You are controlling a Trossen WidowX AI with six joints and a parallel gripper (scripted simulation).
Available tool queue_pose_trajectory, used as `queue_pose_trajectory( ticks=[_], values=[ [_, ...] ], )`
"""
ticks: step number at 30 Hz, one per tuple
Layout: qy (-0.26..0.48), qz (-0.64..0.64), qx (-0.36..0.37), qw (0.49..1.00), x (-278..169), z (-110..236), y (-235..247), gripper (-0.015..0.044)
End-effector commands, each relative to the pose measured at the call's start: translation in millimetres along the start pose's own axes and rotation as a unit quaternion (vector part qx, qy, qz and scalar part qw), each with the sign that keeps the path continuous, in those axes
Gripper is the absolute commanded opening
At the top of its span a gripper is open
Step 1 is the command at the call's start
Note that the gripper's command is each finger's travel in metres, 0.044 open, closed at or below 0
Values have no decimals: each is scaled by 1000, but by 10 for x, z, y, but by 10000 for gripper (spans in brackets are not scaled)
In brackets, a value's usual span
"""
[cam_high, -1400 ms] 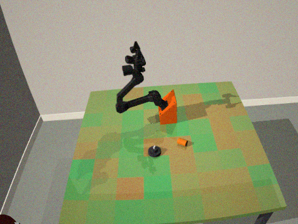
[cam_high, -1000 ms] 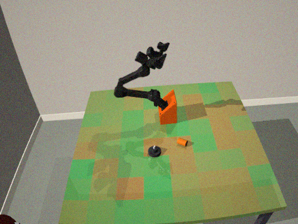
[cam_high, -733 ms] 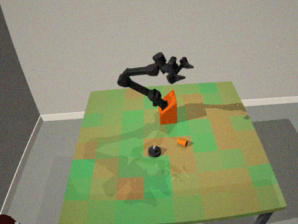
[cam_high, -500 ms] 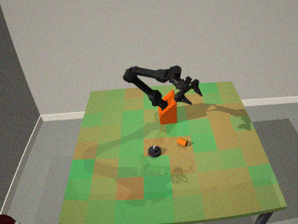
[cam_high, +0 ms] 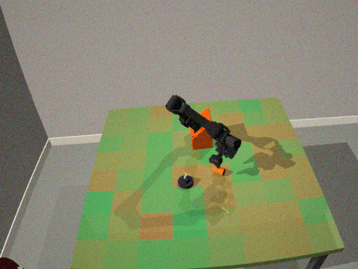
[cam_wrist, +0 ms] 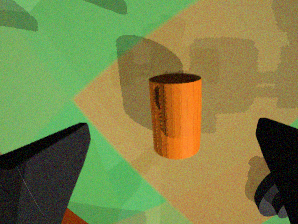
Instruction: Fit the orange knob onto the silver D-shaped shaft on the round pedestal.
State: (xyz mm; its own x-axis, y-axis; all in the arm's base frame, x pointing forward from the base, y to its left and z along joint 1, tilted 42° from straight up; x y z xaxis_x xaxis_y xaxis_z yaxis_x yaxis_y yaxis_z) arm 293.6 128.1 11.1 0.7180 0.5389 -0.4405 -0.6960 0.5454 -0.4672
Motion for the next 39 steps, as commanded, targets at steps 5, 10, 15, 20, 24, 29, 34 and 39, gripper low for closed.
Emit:
queue_pose_trajectory(
  ticks=[5,10,15,20,24,29,34,39],
  values=[
    [18,15,0,1000,8,-223,-26,440],
    [18,15,0,1000,5,-278,-26,440],
    [18,15,0,1000,7,-336,-28,440],
    [18,15,0,1000,8,-419,-31,440],
    [18,15,0,1000,7,-485,-32,440],
    [19,15,0,1000,4,-566,-33,440],
    [19,15,-1,1000,0,-648,-34,440],
    [19,15,-1,1000,-6,-725,-34,440]
  ],
)
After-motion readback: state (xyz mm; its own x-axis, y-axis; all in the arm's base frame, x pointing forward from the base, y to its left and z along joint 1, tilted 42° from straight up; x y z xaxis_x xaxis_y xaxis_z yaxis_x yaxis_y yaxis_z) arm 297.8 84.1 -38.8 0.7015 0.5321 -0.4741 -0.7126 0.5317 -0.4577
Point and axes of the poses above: the point midway between the two fingers, 35 mm back from their tips, its own z axis back along the fingers, its own y axis across the jaws, x = y × z, the point moved 10 cm from there along z, back along the fingers, and after that the axes turned 6 degrees about -z, right-handed, at the moved point
